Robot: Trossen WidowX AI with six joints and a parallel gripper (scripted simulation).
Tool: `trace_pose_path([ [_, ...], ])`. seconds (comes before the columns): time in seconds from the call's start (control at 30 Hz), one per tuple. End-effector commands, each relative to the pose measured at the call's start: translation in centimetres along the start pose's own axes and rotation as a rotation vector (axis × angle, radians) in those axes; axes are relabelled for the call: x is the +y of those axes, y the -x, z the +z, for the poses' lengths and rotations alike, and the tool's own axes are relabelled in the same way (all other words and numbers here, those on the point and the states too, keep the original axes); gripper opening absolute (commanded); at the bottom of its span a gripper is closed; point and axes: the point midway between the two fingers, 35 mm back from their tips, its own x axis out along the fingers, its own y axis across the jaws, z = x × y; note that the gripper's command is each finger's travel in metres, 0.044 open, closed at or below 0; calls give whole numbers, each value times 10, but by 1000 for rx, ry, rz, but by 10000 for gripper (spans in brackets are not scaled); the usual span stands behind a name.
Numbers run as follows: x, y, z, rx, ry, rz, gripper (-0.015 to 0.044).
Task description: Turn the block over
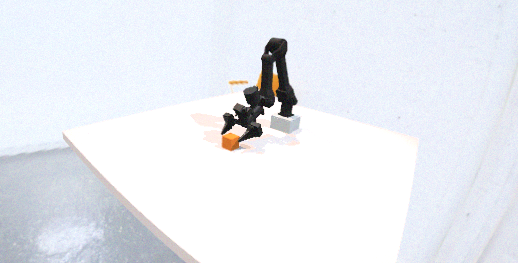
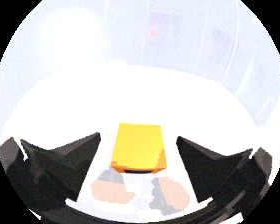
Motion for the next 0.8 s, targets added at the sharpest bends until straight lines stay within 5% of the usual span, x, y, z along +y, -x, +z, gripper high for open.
trace_pose_path([
  [0.0,1,0,0,0,-5,6,440],
  [0.6,1,0,0,0,-5,6,440],
  [0.77,-1,-7,8,125,-7,5,440],
])
